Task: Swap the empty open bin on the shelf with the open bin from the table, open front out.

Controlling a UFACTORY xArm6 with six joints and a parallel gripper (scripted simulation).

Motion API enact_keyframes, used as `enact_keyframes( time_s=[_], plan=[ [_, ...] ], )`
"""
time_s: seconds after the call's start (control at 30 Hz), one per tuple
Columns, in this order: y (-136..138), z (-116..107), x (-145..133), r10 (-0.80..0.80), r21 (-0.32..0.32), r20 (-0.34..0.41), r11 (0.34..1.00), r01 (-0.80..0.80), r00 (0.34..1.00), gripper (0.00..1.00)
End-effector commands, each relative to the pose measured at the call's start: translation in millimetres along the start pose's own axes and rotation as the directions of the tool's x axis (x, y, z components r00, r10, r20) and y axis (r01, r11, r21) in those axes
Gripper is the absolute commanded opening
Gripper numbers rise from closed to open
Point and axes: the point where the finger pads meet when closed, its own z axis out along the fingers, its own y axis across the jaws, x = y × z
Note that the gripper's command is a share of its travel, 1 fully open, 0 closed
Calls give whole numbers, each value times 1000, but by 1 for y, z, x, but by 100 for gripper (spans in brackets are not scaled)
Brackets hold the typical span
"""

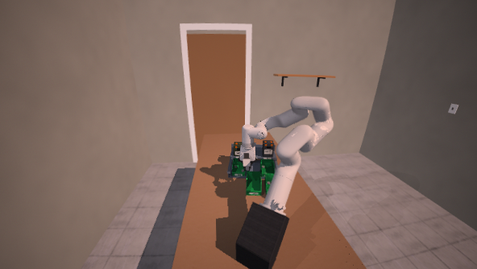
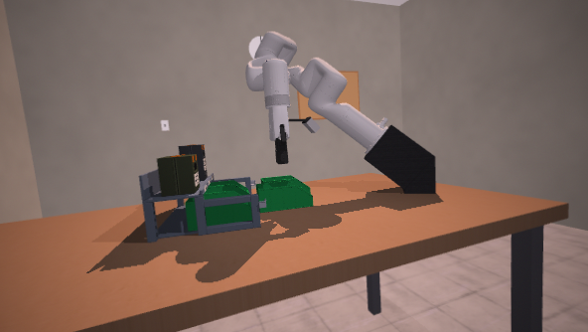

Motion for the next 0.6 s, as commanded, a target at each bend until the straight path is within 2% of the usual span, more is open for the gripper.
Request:
enact_keyframes(
  time_s=[0.0, 0.57],
  plan=[
    [1, 5, -1, 1, -2, 1, 1000, -1, 1000, 26],
    [1, 35, -1, 1, -2, 1, 1000, -1, 1000, 26]
  ],
)
